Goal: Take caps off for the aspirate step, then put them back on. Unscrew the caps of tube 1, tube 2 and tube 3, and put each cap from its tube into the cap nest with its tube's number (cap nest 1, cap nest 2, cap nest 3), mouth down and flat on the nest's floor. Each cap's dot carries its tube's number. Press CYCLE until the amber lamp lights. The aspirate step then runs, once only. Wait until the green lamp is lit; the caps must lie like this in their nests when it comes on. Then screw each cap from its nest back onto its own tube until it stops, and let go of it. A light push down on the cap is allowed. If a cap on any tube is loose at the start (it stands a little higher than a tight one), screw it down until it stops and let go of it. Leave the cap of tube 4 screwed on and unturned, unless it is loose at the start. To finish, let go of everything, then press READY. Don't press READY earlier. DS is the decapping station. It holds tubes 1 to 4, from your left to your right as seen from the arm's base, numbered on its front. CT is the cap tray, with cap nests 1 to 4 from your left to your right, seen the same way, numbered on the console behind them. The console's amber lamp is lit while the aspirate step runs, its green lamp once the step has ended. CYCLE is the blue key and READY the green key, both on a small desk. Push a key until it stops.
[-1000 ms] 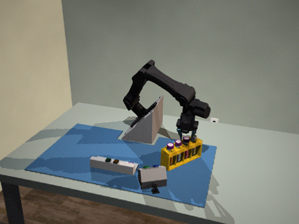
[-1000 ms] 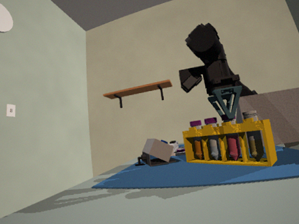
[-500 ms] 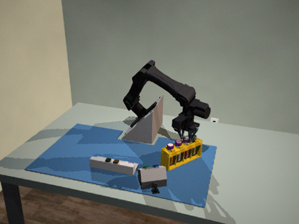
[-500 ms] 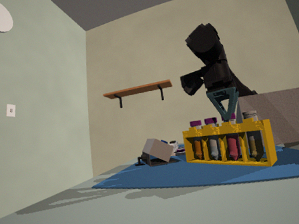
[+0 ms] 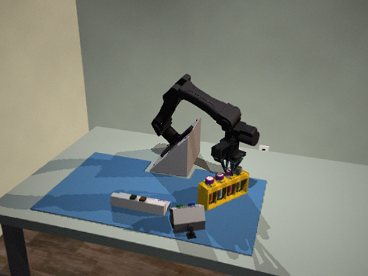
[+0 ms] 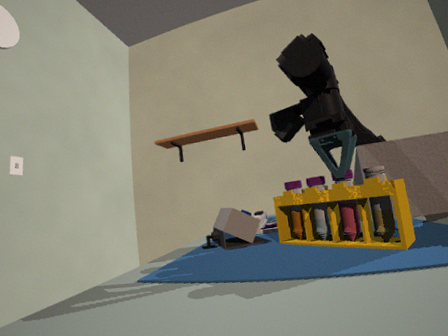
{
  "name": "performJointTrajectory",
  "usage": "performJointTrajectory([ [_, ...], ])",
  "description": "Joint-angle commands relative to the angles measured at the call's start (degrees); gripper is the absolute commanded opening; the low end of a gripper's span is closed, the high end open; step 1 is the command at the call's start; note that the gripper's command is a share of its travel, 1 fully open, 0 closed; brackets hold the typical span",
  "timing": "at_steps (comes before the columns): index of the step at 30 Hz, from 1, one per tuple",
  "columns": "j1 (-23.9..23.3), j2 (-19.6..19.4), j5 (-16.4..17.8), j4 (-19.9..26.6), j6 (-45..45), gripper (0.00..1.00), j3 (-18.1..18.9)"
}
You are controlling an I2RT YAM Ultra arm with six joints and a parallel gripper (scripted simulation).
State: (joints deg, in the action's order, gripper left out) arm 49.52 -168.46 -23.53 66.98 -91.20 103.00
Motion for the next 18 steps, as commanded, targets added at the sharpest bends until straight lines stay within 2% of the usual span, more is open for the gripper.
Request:
performJointTrajectory([
  [1,0.72,0.43,-0.08,-0.13,-0.04,0.00,0.61],
  [10,0.72,0.43,-0.08,-0.13,-0.04,0.00,0.61],
  [18,0.73,0.43,-0.07,-0.10,22.87,0.00,0.64],
])
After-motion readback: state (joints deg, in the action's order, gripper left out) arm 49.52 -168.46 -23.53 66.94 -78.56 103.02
